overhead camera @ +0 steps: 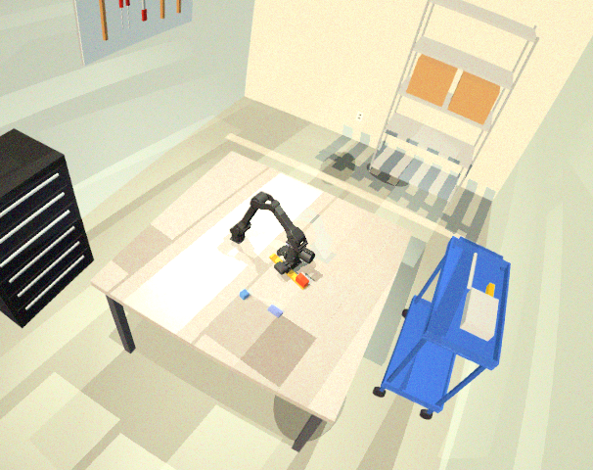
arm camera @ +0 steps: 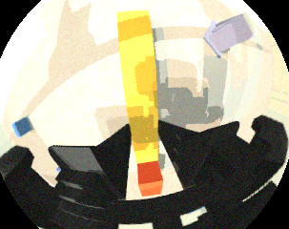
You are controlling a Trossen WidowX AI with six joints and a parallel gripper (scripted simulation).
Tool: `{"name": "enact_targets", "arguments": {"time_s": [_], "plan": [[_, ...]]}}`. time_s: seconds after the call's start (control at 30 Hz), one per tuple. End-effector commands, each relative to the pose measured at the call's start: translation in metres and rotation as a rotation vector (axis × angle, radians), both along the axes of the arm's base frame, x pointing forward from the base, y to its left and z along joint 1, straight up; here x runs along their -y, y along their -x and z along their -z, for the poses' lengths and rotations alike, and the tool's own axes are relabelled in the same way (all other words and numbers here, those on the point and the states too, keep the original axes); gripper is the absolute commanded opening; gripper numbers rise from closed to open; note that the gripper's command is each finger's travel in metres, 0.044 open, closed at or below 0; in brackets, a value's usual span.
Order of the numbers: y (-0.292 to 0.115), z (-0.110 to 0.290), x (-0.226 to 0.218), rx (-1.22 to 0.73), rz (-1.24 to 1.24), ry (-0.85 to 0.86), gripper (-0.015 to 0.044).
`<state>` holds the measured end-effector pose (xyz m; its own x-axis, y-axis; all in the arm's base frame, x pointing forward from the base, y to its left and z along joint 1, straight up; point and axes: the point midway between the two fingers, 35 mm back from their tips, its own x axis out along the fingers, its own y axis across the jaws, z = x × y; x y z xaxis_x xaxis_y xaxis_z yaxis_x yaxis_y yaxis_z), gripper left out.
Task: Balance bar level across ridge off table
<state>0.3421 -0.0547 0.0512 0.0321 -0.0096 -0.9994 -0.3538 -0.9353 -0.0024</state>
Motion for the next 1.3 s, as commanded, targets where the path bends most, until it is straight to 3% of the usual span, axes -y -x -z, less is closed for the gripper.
{"name": "enact_targets", "arguments": {"time_s": [0.0, 0.2, 1.27], "plan": [[0.0, 0.0, 0.0, 0.0, 0.0, 0.001, 0.0117], [-0.001, -0.009, 0.0, 0.0, 0.0, 0.0, 0.0], [0.0, -0.092, 0.0, -0.004, -0.005, -0.004, 0.0]]}}
